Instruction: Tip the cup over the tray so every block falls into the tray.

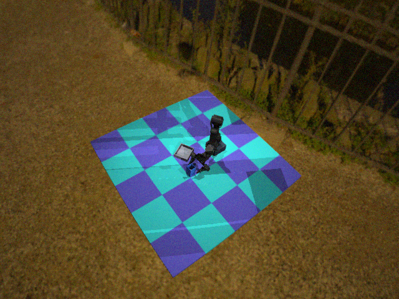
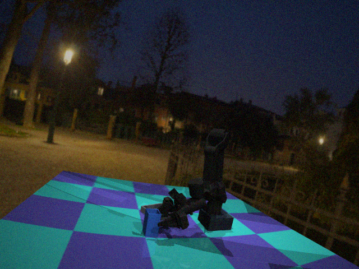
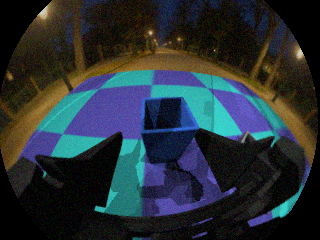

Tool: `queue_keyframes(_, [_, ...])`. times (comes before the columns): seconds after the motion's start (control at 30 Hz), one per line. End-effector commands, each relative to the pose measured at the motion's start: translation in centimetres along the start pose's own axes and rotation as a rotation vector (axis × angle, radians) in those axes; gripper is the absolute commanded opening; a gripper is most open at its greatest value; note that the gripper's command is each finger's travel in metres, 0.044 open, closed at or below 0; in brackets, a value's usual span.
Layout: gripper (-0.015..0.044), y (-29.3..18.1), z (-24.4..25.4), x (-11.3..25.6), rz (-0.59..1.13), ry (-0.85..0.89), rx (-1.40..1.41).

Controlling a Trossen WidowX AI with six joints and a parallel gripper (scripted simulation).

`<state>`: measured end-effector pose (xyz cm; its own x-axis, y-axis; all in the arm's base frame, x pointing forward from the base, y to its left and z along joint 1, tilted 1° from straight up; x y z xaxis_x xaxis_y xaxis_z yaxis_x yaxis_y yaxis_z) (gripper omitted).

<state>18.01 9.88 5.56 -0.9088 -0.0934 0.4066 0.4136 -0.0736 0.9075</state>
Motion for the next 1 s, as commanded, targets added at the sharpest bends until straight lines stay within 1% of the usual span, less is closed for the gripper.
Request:
queue_keyframes(0.0, [0.044, -0.1, 0.0, -0.7, 0.004, 0.002, 0.006])
queue_keyframes(0.8, [0.044, -0.3, 0.0, -4.0, 0.001, 0.002, 0.006])
queue_keyframes(0.93, [0.0335, -0.3, 0.0, -4.1, 0.001, 0.002, 0.006])
queue_keyframes(0.97, [0.0328, -0.3, 0.0, -4.1, 0.001, 0.002, 0.006])
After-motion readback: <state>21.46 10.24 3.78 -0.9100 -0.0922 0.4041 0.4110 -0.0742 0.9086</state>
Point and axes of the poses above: the point midway between the two fingers, 35 mm back from their tips, its own x axis back along the fingers, its own z axis across the jaws, y = z × x, the point moved 10 cm from there along x, back along the fingers, and after that the axes turned 7 degrees about -x, right-handed, at the moved point
